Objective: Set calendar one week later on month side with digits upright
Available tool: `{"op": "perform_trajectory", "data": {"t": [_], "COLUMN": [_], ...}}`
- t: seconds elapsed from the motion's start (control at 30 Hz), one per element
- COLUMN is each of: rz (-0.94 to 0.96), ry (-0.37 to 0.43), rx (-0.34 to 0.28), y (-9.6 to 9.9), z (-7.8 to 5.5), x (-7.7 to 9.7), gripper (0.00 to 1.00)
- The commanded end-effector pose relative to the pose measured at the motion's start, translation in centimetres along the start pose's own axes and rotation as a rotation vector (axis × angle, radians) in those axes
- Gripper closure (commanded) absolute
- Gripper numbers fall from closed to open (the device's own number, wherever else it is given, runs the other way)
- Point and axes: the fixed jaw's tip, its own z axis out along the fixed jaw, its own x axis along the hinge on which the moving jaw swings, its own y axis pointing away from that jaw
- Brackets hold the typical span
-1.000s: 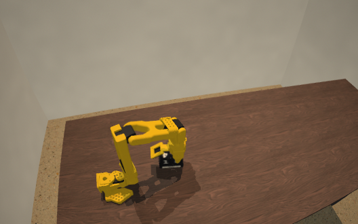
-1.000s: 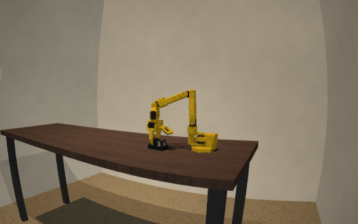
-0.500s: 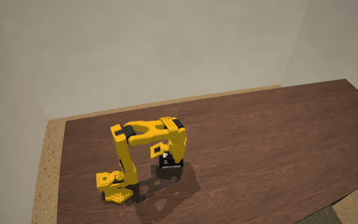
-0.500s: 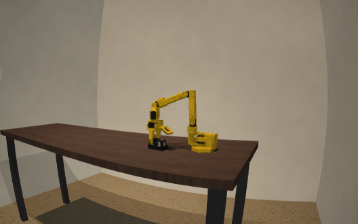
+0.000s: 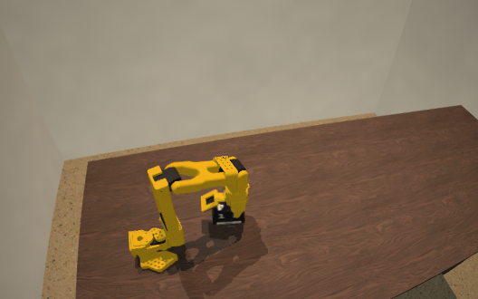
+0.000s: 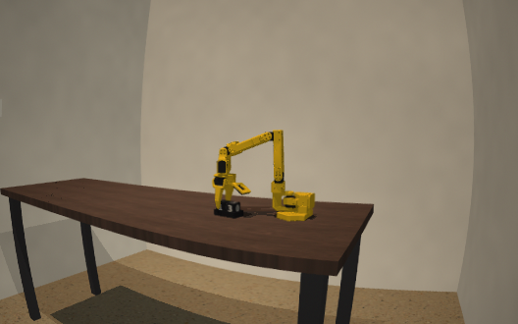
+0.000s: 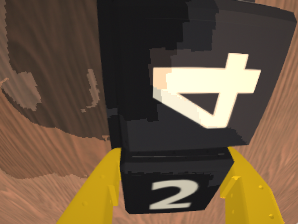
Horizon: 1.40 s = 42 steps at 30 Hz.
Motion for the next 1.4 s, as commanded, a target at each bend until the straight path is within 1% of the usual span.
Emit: {"op": "perform_trajectory", "data": {"t": [0.0, 0.07, 0.27, 0.4, 0.7, 0.8, 0.93, 1.13, 1.2, 1.37], "rz": [0.001, 0.001, 0.001, 0.001, 0.001, 0.001, 0.001, 0.001, 0.001, 0.001], "ry": [0.013, 0.013, 0.013, 0.013, 0.013, 0.013, 0.013, 0.013, 0.013, 0.013], "rx": [0.007, 0.007, 0.007, 0.007, 0.007, 0.007, 0.007, 0.007, 0.007, 0.007], "y": [0.1, 0.1, 0.1, 0.1, 0.1, 0.1, 0.0, 0.0, 0.0, 0.0], "z": [-0.1, -0.1, -0.1, -0.1, -0.1, -0.3, -1.1, -3.1, -3.1, -4.9], "x": [0.2, 0.2, 0.2, 0.2, 0.2, 0.3, 0.4, 0.5, 0.5, 0.3], "gripper": [0.73, 0.73, 0.67, 0.65, 0.64, 0.64, 0.64, 0.64, 0.64, 0.64]}}
